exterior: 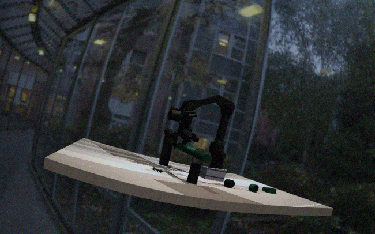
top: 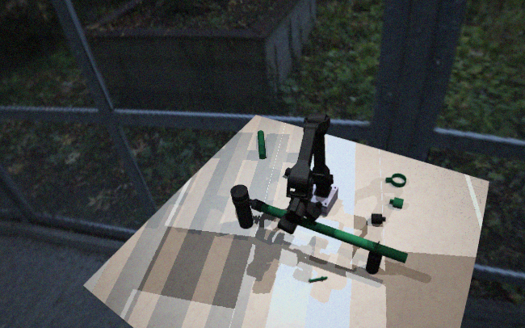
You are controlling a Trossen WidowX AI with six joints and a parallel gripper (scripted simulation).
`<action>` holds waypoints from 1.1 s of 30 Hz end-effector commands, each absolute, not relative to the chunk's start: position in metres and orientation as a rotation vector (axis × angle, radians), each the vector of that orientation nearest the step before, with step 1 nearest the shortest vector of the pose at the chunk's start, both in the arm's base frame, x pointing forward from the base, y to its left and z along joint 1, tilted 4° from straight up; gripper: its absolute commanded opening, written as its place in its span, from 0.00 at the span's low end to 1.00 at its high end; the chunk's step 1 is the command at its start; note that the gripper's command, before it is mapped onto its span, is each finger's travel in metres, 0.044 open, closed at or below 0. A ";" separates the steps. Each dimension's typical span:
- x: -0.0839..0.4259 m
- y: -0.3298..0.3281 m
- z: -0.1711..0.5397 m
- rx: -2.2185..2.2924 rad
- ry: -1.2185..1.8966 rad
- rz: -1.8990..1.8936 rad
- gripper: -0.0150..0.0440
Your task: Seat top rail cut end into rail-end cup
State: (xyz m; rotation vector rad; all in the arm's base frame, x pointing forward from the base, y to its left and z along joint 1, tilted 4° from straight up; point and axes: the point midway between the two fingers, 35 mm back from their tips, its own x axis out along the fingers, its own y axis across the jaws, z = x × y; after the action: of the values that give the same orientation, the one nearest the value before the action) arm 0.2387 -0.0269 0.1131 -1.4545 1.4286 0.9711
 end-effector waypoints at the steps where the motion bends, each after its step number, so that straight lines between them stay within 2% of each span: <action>1: 0.238 -0.027 0.114 -1.457 1.431 0.967 0.25; 33: 0.238 -0.029 0.118 -1.462 1.439 0.961 0.25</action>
State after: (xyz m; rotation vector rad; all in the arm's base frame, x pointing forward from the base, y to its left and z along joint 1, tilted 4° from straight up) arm 0.2382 -0.0269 0.1144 -1.4527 1.4320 0.9711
